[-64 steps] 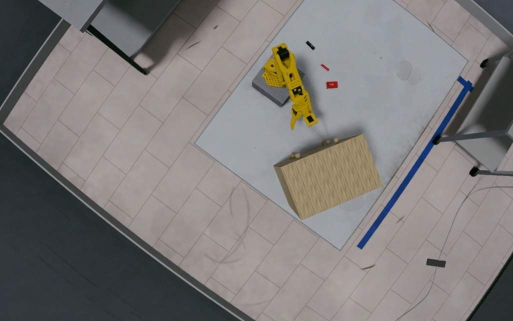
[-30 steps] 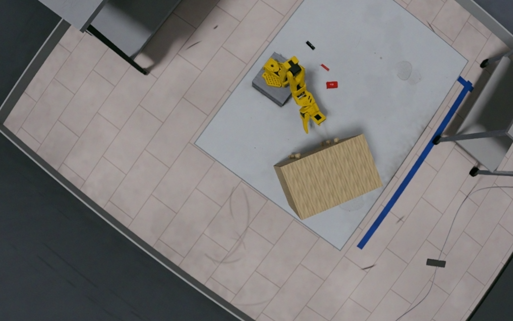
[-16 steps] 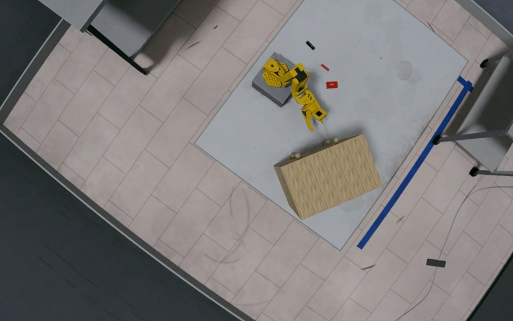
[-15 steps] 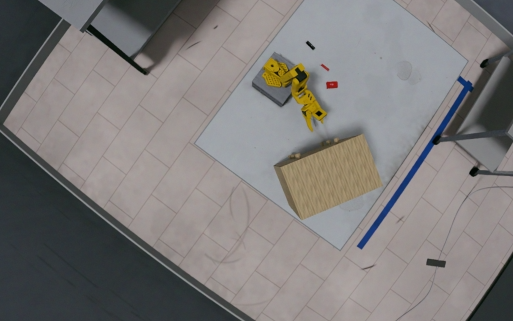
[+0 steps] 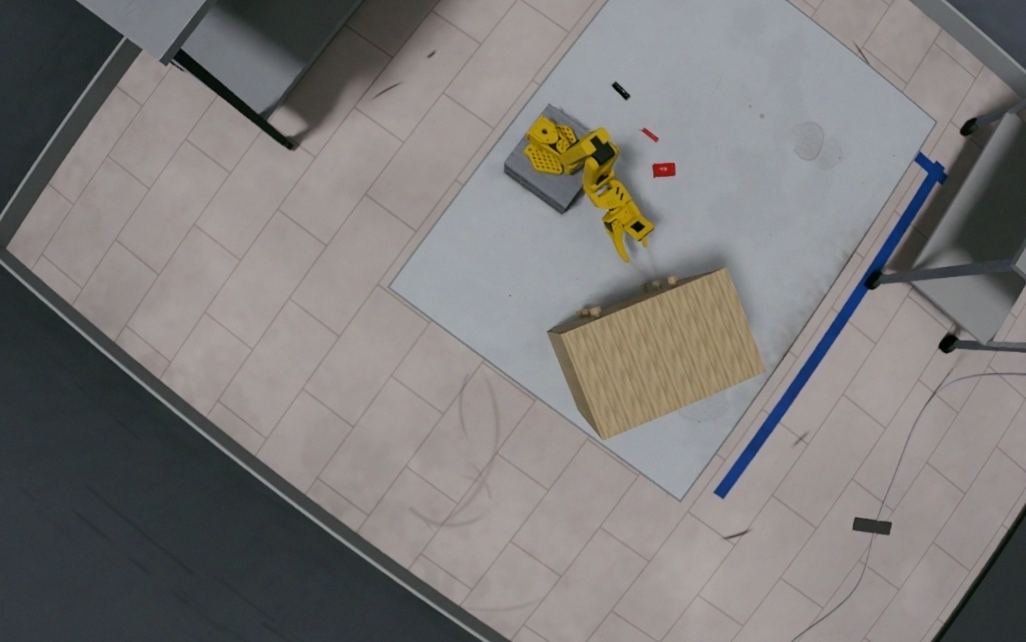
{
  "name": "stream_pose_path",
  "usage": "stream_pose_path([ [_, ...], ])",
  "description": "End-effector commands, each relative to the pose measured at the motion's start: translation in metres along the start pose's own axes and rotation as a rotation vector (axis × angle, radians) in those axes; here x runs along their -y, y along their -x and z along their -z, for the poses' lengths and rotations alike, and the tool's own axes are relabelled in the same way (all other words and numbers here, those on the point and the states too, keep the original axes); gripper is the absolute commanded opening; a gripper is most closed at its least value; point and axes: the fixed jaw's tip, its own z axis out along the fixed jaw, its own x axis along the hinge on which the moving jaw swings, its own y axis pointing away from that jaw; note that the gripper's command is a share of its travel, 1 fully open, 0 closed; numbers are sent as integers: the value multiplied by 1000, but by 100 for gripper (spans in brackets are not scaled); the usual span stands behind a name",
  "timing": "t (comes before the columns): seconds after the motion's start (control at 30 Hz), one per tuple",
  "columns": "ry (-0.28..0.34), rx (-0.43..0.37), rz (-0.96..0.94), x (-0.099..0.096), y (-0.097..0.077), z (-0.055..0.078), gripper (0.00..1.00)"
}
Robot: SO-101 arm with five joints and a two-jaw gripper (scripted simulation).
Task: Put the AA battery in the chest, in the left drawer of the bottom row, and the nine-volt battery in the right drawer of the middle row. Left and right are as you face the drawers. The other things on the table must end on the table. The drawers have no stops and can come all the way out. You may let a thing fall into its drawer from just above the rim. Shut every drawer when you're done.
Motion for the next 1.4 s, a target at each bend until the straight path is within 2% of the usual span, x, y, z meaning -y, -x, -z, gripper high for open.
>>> stream_pose_path([
  [0.0,7,-16,-11,-2,-4,1,25],
  [0.6,7,-16,-11,-2,-4,1,21],
  [0.8,-13,-16,-17,4,-13,-25,21],
  [1.0,-33,-16,-23,10,-29,-48,21],
  [1.37,-33,-16,-23,10,-29,-48,21],
])
